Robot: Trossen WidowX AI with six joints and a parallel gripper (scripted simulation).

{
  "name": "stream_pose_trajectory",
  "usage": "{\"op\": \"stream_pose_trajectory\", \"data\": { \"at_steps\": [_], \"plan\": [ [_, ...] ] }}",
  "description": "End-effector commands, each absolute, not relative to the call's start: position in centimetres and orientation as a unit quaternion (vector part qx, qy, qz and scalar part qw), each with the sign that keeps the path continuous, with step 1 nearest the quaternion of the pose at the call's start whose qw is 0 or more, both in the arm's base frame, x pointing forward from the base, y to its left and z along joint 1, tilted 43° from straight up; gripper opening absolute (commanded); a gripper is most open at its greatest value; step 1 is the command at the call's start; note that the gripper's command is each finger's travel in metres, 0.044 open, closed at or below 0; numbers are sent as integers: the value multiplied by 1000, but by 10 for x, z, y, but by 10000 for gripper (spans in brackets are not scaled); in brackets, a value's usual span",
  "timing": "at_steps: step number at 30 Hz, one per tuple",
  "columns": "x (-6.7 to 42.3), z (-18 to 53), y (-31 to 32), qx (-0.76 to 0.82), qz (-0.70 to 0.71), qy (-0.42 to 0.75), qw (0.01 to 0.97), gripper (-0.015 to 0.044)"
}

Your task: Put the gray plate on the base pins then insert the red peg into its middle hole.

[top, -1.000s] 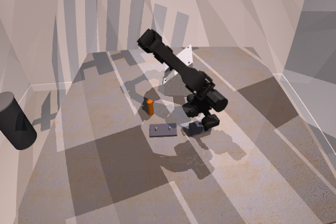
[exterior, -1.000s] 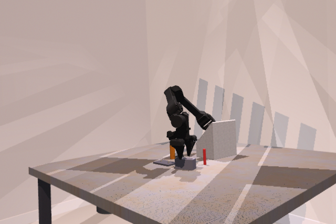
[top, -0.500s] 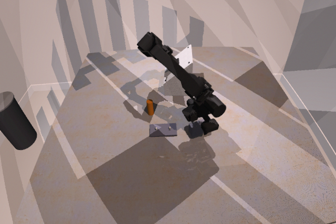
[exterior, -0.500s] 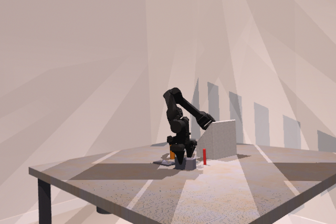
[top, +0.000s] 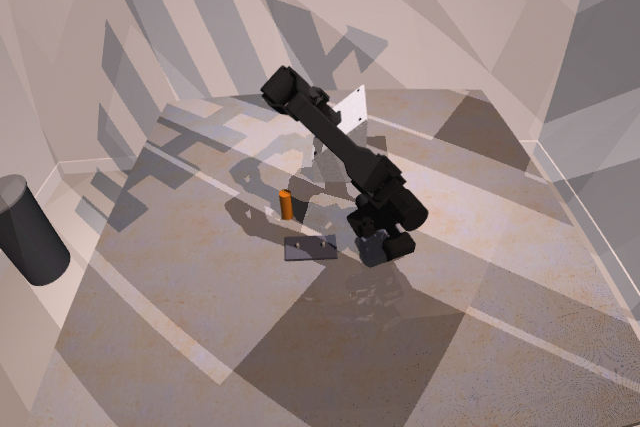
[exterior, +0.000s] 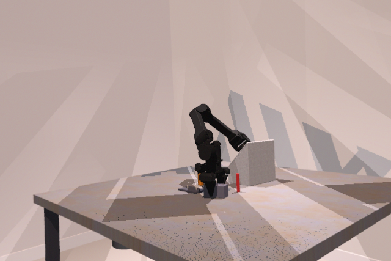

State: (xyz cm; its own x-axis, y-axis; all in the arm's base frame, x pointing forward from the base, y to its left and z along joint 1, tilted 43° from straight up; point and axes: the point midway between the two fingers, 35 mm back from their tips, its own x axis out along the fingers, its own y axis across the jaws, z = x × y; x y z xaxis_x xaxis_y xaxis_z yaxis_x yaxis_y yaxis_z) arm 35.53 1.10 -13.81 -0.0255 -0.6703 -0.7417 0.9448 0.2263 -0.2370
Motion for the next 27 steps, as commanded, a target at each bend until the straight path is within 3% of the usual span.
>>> {"op": "stream_pose_trajectory", "data": {
  "at_steps": [1,9,27],
  "plan": [
    [354,-139,10,171,-597,396,677,309],
    [354,-139,10,171,-597,396,677,99],
    [354,-139,10,171,-597,396,677,0]
  ]
}}
